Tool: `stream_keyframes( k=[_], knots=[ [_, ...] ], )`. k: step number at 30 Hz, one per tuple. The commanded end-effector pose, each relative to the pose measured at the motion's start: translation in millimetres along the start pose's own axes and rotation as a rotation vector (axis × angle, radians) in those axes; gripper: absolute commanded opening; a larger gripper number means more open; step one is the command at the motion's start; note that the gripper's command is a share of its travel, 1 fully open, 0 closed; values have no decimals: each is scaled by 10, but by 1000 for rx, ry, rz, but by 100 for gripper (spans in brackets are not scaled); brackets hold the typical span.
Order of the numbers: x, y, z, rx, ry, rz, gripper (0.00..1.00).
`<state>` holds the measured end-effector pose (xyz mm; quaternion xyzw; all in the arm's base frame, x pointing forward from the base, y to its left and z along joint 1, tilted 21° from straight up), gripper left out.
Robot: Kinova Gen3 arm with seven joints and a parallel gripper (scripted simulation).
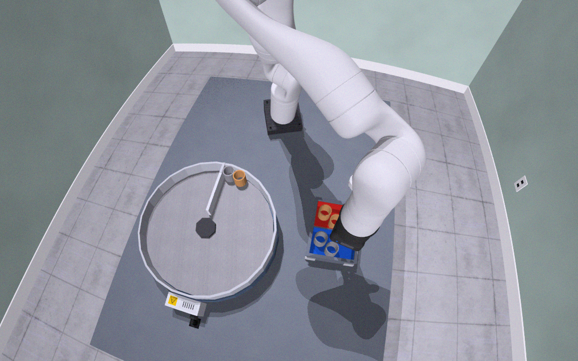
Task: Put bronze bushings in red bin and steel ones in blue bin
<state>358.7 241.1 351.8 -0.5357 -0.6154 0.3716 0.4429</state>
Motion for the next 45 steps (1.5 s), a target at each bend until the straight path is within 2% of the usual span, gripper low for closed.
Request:
stream_keyframes(
  k=[1, 36, 38, 40, 43, 45],
  knots=[
    [3, -5, -2, -1, 0, 0, 47],
    [3, -5, -2, -1, 0, 0, 47],
    [-211, 7, 90, -2, 0, 0, 45],
    [-211, 7, 90, -2, 0, 0, 45],
    [-525, 27, 227, -2, 0, -1, 45],
    [-533, 26, 228, -2, 0, 0, 45]
  ],
)
Point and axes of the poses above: the point where the finger pads meet when closed, its own y axis out along the fingers, its own x axis across the jaws, z = x × y, the point moved 6 cm from there along -y, back along the fingers, and after that the axes turned 12 degrees about -y, right-handed, at the moved point
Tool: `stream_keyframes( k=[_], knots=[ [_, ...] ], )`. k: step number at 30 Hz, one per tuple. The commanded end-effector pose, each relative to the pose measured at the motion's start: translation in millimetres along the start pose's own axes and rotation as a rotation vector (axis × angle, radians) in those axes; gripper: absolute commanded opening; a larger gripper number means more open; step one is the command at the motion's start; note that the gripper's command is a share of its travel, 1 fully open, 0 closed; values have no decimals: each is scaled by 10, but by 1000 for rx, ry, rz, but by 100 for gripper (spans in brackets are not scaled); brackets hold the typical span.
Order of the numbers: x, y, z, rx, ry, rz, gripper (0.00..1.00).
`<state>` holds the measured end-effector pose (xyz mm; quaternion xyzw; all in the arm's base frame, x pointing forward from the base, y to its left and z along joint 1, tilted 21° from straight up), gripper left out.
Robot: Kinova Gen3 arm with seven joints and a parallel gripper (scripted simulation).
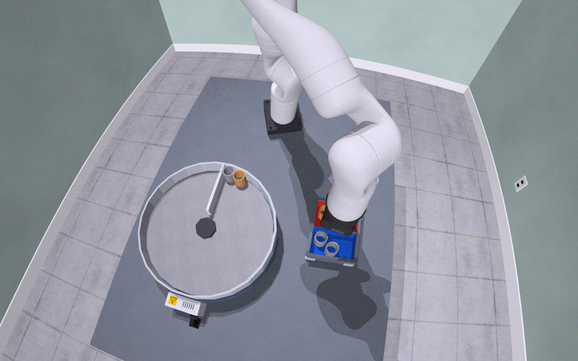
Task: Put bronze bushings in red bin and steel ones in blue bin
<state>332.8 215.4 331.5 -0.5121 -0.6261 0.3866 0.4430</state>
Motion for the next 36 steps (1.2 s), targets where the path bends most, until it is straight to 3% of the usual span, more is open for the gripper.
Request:
stream_keyframes(
  k=[1, 9, 15, 20, 24, 27, 29, 31, 34, 36],
  knots=[
    [-260, -49, -68, -34, 43, 27, 45],
    [-774, -22, 183, -33, 43, 27, 45],
    [-786, -24, 184, -34, 44, 28, 45],
    [-1298, 2, 431, -34, 45, 27, 45],
    [-1312, 1, 435, -35, 44, 28, 45],
    [-1628, 16, 586, -35, 44, 28, 45],
    [-1628, 16, 586, -35, 44, 28, 45],
    [-1838, 26, 687, -35, 45, 28, 45],
    [-1838, 26, 687, -35, 45, 28, 45],
    [-2049, 36, 788, -36, 45, 29, 45]
  ],
)
Point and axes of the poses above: the point where the finger pads meet when closed, its own y axis out along the fingers, its own x axis across the jaws, z = x × y, the point moved 6 cm from there along -y, back along the fingers, and after that the axes turned 12 degrees about -y, right-handed, at the moved point
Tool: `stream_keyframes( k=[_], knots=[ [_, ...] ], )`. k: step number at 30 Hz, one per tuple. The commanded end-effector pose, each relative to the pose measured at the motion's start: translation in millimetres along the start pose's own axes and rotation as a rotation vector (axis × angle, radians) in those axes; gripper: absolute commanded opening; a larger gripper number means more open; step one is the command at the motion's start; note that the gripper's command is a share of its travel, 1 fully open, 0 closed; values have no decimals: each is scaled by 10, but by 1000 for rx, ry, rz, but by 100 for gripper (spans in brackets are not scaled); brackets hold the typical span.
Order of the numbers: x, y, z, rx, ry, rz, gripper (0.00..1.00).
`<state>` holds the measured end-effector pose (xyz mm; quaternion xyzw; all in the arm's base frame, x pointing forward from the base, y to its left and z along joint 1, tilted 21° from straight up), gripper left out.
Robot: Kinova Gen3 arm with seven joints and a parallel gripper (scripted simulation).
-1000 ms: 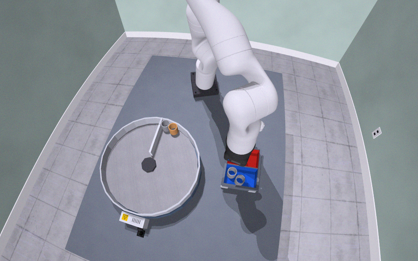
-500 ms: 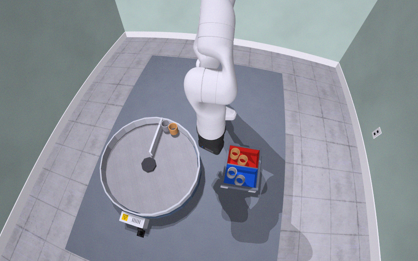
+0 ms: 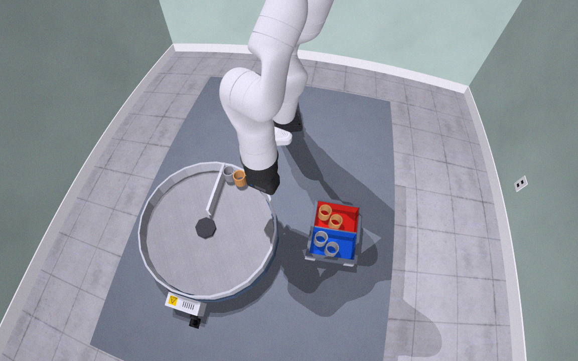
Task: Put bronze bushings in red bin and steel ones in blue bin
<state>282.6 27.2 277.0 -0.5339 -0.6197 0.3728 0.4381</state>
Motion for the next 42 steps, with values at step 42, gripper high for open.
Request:
stream_keyframes(
  k=[42],
  knots=[
    [-1012, 377, 460, 0, 15, 5, 45]
  ],
)
Point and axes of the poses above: the point where the finger pads meet when closed, its own y axis out along the fingers, its own x axis across the jaws, z = x × y, the point moved 6 cm from there along -y, back along the fingers, and after that the axes turned 12 degrees about -y, right-handed, at the moved point
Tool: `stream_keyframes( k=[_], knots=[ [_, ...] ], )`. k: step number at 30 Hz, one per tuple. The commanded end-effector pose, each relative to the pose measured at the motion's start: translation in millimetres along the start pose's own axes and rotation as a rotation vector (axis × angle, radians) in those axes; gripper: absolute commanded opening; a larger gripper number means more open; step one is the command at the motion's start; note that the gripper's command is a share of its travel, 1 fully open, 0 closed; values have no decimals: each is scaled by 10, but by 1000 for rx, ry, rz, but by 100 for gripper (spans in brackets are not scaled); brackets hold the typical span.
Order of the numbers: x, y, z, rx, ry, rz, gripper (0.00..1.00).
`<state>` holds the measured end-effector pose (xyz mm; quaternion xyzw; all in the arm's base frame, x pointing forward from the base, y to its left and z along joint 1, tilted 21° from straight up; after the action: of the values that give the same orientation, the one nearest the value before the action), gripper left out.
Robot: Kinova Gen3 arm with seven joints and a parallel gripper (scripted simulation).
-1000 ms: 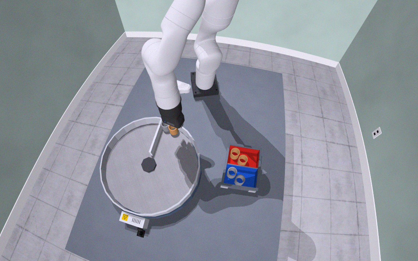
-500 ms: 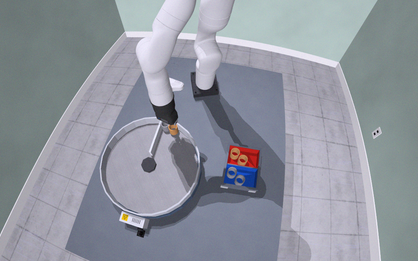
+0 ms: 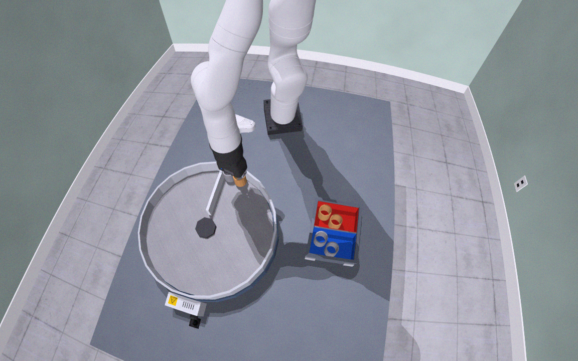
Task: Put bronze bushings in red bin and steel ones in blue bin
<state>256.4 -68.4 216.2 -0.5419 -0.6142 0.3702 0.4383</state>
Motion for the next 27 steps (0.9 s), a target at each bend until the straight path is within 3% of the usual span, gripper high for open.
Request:
stream_keyframes(
  k=[1, 6, 27],
  knots=[
    [10, 44, 13, 6, 1, -8, 45],
    [10, 162, 14, 7, 1, -8, 45],
    [10, 241, 14, 6, 1, -7, 45]
  ],
)
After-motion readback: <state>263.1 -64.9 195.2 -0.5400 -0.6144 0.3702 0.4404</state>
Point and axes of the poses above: the point where the finger pads meet when closed, its own y axis out along the fingers, its own x axis across the jaws, z = x × y, the point moved 6 cm from there along -y, back along the fingers, and after that the axes turned 12 degrees about -y, right-handed, at the moved point
